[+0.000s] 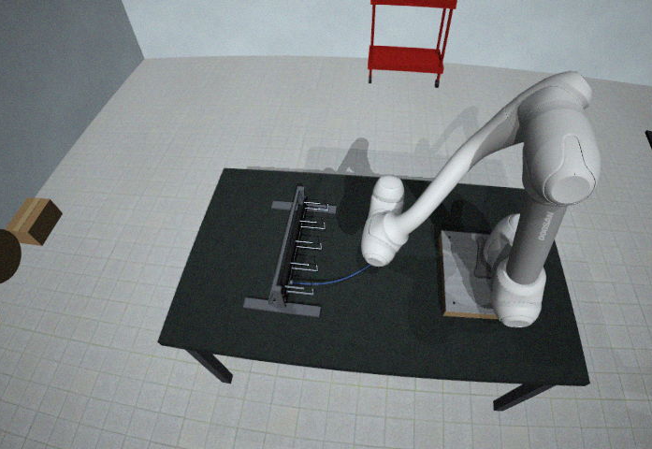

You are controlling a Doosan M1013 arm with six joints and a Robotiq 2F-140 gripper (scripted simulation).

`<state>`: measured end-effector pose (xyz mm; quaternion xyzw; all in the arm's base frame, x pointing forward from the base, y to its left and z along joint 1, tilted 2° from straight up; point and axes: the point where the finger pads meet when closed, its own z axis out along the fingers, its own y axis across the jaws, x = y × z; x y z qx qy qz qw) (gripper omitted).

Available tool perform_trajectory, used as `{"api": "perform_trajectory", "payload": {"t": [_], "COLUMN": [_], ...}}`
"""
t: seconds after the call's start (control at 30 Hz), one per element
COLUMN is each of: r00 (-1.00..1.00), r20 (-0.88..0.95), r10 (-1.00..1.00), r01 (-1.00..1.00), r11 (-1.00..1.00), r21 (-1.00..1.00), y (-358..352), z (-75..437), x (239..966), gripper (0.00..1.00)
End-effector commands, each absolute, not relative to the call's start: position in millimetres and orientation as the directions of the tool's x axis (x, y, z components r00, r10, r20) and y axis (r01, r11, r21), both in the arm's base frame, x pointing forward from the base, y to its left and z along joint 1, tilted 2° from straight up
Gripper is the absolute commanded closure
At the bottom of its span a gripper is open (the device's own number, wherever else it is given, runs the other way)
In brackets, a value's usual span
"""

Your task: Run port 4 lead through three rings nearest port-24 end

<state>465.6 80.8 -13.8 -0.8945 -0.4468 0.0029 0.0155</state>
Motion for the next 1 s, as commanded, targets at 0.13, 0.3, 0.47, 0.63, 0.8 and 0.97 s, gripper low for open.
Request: {"api": "perform_trajectory", "payload": {"t": [0.13, 0.3, 0.47, 0.63, 0.8, 0.97], "r00": [0.601, 0.601, 0.601, 0.601, 0.601, 0.601], "r20": [0.009, 0.009, 0.009, 0.009, 0.009, 0.009], "r10": [0.799, 0.799, 0.799, 0.799, 0.799, 0.799], "r01": [0.799, 0.799, 0.799, 0.799, 0.799, 0.799], "r11": [-0.6, -0.6, -0.6, -0.6, -0.6, -0.6], "r21": [-0.03, -0.03, -0.03, -0.03, -0.03, -0.03], "y": [80.9, 80.9, 80.9, 81.0, 81.0, 81.0], "z": [-14.7, -15.9, -16.8, -18.4, -20.1, -21.3], "x": [465.5, 465.5, 465.5, 465.5, 465.4, 465.4], "gripper": [0.8, 0.8, 0.8, 0.8, 0.8, 0.8]}}
